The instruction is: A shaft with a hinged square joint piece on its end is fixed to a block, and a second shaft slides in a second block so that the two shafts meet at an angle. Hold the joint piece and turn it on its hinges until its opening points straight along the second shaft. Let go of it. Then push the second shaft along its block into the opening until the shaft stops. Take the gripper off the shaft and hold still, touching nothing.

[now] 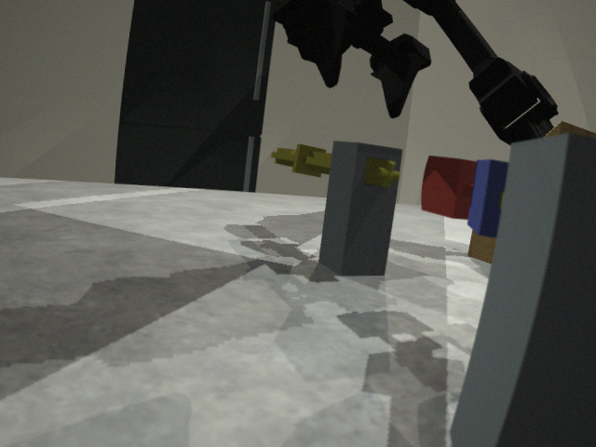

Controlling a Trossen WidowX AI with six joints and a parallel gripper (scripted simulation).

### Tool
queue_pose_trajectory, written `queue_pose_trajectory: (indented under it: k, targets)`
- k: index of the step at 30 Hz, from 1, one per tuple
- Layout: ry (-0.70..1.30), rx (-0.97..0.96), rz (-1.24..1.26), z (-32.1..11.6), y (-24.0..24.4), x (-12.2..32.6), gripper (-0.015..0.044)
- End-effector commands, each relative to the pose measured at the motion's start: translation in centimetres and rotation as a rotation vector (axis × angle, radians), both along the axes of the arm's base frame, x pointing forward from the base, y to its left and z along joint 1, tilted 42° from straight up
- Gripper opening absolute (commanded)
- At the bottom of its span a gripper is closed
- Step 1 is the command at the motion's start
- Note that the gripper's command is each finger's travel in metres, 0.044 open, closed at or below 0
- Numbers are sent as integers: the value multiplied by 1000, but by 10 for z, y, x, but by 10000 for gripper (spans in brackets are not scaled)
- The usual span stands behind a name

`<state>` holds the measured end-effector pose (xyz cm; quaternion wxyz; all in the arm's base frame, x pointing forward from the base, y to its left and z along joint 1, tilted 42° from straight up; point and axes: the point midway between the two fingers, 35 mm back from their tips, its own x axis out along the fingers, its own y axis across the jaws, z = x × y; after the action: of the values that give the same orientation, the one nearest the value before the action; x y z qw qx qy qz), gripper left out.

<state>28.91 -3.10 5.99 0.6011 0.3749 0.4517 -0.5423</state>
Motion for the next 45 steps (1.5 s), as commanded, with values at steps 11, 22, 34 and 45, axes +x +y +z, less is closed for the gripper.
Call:
queue_pose_trajectory:
  k: [11, 22, 34, 45]
  targets:
    - [180, -155, 422, 47, -51, -3, 440]
    - [382, -246, 710, 82, -87, -15, 440]
    - [655, -300, 1000, 122, -123, -35, 440]
    - [704, -306, 1037, 129, -131, -40, 440]
